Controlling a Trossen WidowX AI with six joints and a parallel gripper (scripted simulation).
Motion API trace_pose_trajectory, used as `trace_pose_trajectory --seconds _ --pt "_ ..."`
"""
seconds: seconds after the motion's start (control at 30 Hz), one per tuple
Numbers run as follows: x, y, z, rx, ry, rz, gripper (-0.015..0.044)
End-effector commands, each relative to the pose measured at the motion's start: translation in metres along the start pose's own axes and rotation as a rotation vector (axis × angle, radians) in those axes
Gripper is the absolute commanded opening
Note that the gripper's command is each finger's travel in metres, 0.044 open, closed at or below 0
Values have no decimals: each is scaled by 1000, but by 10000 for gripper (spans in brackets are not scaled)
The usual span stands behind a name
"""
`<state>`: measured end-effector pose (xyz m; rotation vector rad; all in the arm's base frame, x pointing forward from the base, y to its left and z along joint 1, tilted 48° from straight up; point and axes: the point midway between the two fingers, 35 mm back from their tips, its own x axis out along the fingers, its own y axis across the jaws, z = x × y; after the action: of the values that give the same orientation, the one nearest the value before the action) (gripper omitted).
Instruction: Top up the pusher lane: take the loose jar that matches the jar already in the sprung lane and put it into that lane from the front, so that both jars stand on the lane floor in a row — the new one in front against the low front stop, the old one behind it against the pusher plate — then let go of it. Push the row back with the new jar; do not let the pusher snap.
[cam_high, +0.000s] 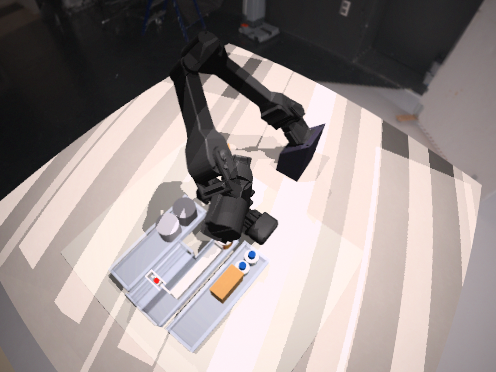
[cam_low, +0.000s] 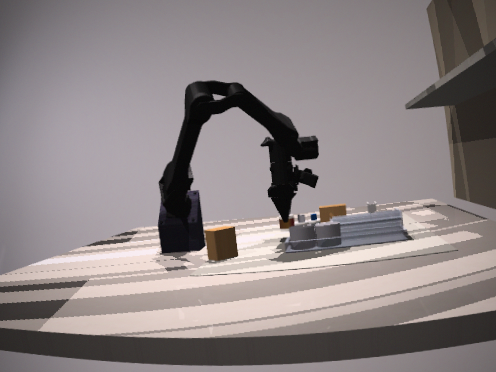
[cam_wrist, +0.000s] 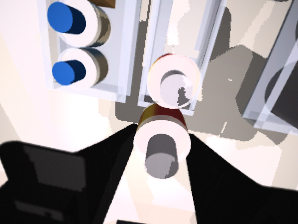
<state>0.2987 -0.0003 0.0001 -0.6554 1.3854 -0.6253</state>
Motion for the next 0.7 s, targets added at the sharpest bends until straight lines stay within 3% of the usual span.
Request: trace_pose_trajectory --seconds 0.0,0.67 --pt "-1 -1 7 9 -11 0 0" --pt "-1 -2 14 9 -12 0 0"
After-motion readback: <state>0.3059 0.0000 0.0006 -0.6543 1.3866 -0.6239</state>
